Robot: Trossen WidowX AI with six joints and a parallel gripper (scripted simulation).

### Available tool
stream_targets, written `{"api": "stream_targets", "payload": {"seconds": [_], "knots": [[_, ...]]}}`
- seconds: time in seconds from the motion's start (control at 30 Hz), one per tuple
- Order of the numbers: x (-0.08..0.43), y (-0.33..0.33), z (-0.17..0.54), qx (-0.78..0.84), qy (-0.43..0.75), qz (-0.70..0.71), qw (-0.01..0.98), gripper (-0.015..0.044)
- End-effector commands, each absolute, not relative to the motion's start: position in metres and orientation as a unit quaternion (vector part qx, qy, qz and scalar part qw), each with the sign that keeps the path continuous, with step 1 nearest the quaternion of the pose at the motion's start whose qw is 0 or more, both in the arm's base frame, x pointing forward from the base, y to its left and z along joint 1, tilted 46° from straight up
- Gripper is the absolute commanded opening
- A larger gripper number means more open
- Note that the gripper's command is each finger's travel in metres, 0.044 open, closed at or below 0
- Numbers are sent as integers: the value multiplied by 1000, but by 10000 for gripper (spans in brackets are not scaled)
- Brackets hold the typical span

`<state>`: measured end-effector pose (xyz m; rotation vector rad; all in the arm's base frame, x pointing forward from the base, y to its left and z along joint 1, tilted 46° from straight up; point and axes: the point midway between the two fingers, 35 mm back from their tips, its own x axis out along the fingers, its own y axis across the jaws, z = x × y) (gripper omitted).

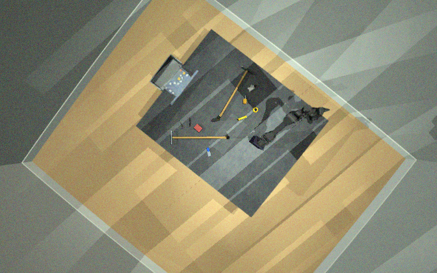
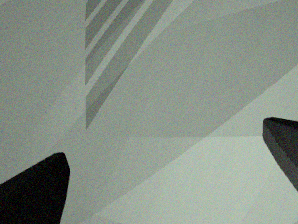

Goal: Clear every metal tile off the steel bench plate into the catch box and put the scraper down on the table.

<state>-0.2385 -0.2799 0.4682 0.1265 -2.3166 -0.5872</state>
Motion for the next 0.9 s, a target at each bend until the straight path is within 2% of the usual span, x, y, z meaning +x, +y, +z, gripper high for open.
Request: {"api": "stream_targets", "payload": {"seconds": [0.0,0.87], "knots": [[-254,-271,471,42,-907,-210,363,440],[-338,-199,474,-4,-931,-106,349,440]]}}
